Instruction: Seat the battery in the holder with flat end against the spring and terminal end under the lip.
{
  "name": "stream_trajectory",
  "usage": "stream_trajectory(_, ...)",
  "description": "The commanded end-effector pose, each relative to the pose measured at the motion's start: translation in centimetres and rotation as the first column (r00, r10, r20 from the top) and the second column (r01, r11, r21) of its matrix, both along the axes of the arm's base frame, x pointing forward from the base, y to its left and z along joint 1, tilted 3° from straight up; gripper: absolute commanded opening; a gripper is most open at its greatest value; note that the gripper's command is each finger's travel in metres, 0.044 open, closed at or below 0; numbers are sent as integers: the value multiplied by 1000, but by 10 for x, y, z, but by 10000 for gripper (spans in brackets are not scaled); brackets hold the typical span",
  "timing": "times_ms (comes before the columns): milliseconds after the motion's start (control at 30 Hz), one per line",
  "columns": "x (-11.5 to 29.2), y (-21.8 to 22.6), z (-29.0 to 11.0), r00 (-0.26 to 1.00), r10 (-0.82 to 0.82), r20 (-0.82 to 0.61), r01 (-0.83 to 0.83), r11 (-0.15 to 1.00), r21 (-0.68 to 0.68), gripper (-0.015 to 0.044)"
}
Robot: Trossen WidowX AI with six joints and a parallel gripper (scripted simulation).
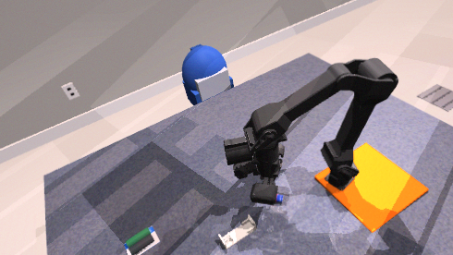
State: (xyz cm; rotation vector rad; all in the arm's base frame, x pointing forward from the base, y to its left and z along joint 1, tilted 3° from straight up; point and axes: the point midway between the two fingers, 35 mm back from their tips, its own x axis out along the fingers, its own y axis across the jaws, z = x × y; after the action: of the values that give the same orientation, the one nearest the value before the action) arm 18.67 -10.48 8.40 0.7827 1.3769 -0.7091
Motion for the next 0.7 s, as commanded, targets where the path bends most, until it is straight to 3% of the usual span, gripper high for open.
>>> stream_trajectory(0,-2,0,1,1000,-16,-11,17,1000,14,237)
stream_trajectory(667,1,0,-31,1000,-16,-11,17,1000,14,237)
